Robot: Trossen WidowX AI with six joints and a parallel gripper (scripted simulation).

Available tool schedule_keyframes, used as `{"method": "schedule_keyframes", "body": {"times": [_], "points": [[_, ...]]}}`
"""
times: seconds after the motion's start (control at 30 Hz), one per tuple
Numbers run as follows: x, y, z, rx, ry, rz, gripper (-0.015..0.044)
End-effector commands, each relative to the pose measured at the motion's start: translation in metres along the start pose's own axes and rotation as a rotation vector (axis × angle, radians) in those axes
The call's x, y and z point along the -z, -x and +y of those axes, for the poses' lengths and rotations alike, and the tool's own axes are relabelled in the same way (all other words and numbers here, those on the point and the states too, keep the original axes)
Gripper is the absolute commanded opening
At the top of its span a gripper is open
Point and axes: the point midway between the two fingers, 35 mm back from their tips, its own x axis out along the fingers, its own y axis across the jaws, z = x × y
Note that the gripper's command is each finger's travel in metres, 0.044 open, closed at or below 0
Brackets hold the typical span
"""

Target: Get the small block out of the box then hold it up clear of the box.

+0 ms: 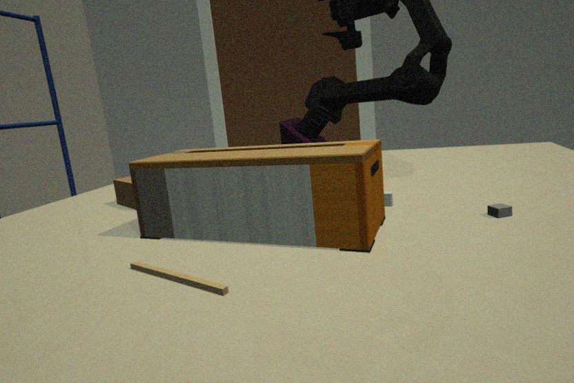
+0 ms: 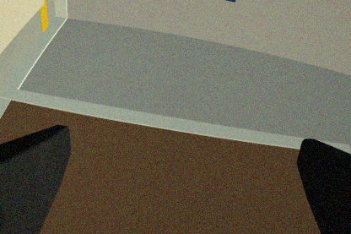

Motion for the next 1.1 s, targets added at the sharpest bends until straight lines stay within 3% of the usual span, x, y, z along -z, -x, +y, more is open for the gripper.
{"method": "schedule_keyframes", "body": {"times": [0.0,0.23,0.5,0.8,1.07], "points": [[-0.001,-0.001,0.0,-0.001,-0.003,-0.006,0.04],[-0.047,-0.031,-0.022,-0.101,-0.203,-0.312,0.04],[-0.151,-0.056,-0.037,-0.576,-0.535,-0.644,0.04],[-0.234,-0.05,-0.024,-0.99,-0.628,-0.654,0.04],[-0.31,-0.028,0.007,-1.41,-0.712,-0.421,0.04]]}}
